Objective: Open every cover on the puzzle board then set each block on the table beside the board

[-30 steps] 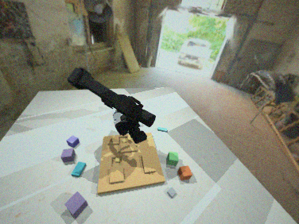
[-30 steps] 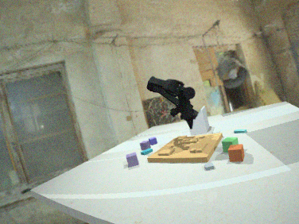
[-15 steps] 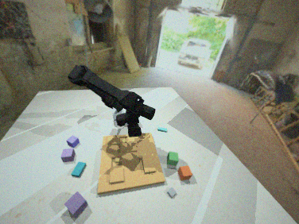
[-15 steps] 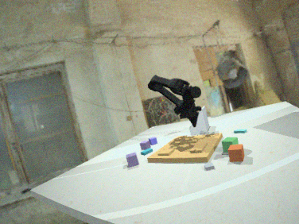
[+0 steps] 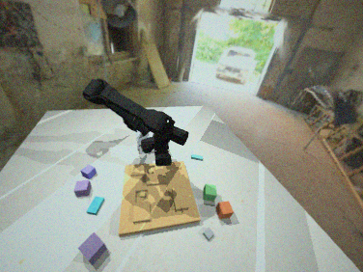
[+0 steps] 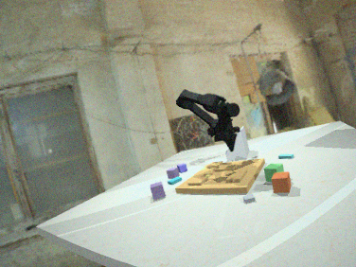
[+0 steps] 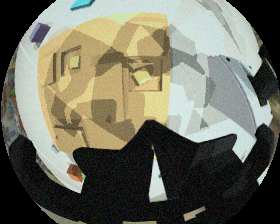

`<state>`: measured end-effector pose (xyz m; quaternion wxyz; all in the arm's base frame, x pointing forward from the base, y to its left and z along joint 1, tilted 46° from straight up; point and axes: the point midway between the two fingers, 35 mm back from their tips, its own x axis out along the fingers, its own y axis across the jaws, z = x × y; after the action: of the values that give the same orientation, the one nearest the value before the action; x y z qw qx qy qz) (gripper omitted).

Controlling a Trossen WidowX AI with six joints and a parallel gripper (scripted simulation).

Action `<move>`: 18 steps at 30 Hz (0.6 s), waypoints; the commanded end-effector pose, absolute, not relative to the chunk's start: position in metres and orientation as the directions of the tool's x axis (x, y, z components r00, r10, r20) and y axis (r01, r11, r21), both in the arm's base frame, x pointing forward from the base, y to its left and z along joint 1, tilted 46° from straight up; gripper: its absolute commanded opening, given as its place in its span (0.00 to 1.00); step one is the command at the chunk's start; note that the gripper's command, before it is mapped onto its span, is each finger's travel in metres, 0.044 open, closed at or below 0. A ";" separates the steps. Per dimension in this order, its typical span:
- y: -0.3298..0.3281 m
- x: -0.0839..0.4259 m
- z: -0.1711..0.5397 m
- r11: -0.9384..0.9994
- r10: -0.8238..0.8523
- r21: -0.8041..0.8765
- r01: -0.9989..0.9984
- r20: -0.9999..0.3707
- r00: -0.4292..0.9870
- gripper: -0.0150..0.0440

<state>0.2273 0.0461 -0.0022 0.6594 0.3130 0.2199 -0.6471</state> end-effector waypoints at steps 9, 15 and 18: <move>0.042 0.228 -0.007 -0.040 -0.713 0.131 0.991 -0.699 0.064 0.25; 0.038 0.229 -0.012 -0.040 -0.712 0.131 0.991 -0.699 0.064 0.25; 0.036 0.229 -0.014 -0.040 -0.712 0.131 0.991 -0.699 0.064 0.25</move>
<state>0.2297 0.0405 -0.0109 0.6561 0.3214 0.2194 -0.6465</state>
